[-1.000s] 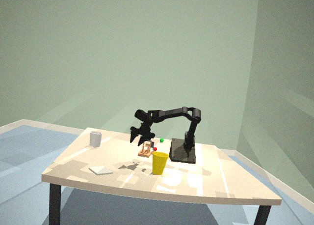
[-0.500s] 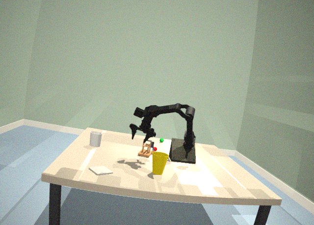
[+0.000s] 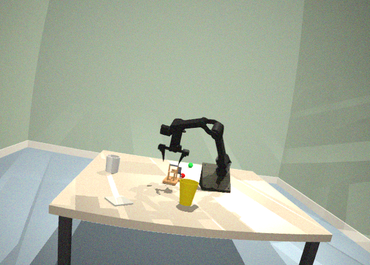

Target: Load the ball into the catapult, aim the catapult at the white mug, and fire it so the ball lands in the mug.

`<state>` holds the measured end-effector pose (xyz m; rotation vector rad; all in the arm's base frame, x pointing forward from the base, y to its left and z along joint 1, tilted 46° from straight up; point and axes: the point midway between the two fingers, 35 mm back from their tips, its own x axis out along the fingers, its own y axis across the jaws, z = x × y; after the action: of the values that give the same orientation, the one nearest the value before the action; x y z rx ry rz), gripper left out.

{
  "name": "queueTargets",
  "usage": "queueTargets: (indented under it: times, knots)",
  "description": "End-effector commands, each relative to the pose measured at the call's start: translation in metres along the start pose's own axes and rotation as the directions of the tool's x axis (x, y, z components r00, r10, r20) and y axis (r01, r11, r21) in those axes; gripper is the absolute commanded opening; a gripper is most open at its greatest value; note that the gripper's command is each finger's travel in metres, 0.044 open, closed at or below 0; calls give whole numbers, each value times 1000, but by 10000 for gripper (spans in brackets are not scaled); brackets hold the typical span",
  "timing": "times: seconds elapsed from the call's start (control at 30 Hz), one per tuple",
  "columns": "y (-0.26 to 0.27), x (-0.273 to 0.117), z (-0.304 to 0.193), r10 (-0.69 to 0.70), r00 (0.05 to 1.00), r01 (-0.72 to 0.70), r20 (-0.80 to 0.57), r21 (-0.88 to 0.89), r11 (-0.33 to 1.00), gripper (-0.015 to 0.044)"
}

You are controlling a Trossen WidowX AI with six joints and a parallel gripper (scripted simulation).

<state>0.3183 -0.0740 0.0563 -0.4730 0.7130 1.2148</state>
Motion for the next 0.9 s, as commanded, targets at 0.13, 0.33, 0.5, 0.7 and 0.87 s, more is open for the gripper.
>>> queueTargets:
  times: [0.13,0.33,0.5,0.7,0.87]
  knots:
    - [11,-7,-10,55,998,-57,18,128,990,440]
    - [13,30,-10,55,998,-57,18,128,990,440]
    - [14,40,-10,55,998,-57,19,128,990,440]
    - [14,47,-10,55,998,-57,19,128,990,440]
    - [14,55,-10,55,998,-57,19,128,990,440]
